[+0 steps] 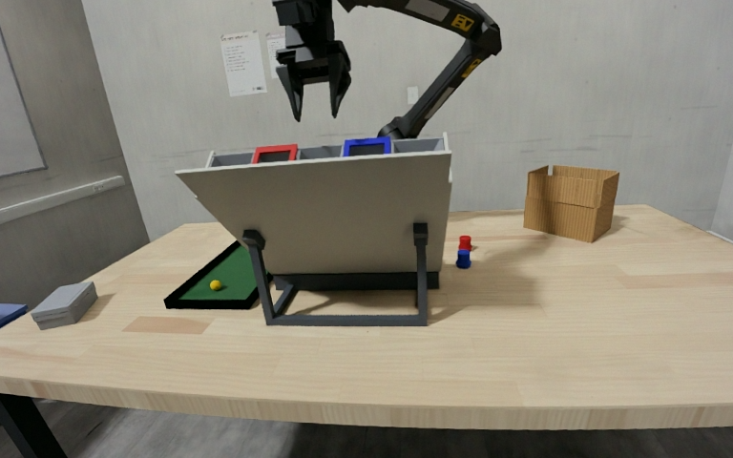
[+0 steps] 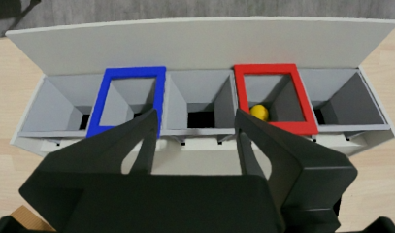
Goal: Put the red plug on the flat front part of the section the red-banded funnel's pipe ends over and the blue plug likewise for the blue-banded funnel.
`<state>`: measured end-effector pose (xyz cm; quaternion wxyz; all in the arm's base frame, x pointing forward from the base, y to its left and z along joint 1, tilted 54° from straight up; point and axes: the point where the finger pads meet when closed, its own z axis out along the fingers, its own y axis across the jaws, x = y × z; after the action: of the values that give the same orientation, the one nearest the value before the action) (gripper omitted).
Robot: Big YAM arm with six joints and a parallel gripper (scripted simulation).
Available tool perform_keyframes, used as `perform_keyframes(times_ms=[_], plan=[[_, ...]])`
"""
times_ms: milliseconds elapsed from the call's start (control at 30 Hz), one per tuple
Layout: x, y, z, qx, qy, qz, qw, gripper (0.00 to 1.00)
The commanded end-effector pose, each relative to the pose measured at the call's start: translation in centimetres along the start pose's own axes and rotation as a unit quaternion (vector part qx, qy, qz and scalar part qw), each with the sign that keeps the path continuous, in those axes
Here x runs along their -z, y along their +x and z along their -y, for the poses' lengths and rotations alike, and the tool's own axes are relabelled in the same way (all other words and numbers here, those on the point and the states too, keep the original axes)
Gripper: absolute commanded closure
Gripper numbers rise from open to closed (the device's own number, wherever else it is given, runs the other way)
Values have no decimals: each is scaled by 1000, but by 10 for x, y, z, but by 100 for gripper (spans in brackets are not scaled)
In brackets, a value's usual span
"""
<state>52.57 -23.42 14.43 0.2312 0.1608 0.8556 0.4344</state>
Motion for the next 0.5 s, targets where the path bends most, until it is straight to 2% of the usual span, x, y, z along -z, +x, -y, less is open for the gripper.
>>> perform_keyframes(times_ms=[0,233,467], plan=[[15,-19,1,12,3,13,1000,41],[15,-18,0,2,2,8,1000,41],[15,-18,1,10,3,12,1000,41]])
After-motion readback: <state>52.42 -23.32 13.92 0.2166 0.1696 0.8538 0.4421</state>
